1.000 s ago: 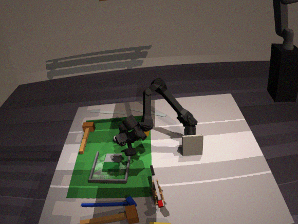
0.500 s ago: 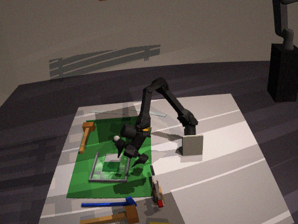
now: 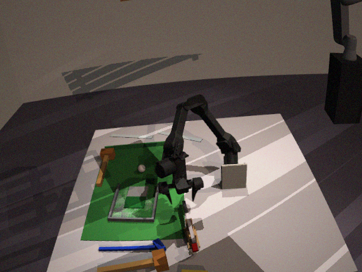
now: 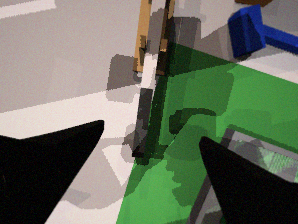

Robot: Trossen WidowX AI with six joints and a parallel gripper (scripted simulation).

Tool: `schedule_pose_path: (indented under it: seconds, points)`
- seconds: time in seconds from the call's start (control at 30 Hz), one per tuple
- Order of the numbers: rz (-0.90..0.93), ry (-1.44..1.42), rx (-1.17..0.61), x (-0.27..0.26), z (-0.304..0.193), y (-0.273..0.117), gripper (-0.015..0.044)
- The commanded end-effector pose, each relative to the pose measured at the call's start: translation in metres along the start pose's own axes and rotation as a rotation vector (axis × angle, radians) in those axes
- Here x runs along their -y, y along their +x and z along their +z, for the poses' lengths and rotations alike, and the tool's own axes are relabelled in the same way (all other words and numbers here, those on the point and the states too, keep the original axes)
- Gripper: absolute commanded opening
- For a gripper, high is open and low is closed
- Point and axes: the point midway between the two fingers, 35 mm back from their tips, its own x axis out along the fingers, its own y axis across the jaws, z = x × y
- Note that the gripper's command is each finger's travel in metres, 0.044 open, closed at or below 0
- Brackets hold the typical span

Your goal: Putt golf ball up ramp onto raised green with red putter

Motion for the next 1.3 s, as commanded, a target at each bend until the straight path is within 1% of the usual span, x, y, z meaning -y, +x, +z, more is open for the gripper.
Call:
schedule_pose_path:
  seconds: [0.0, 0.1, 0.27, 0.4, 0.57, 0.8, 1.27]
  points:
    - [0.052, -0.009, -0.006, -0.008, 0.001, -0.002, 0.044]
    - [0.052, -0.009, -0.006, -0.008, 0.0, 0.0, 0.044]
    - [0.052, -0.009, -0.007, -0.009, -0.005, 0.02, 0.044]
    - [0.052, -0.009, -0.007, -0.009, -0.006, 0.023, 0.044]
    - [0.052, -0.008, -0.008, -0.011, -0.012, 0.043, 0.044]
    - [0.052, -0.008, -0.008, -0.011, -0.013, 0.046, 0.044]
    - [0.052, -0.008, -0.009, -0.012, -0.019, 0.066, 0.044]
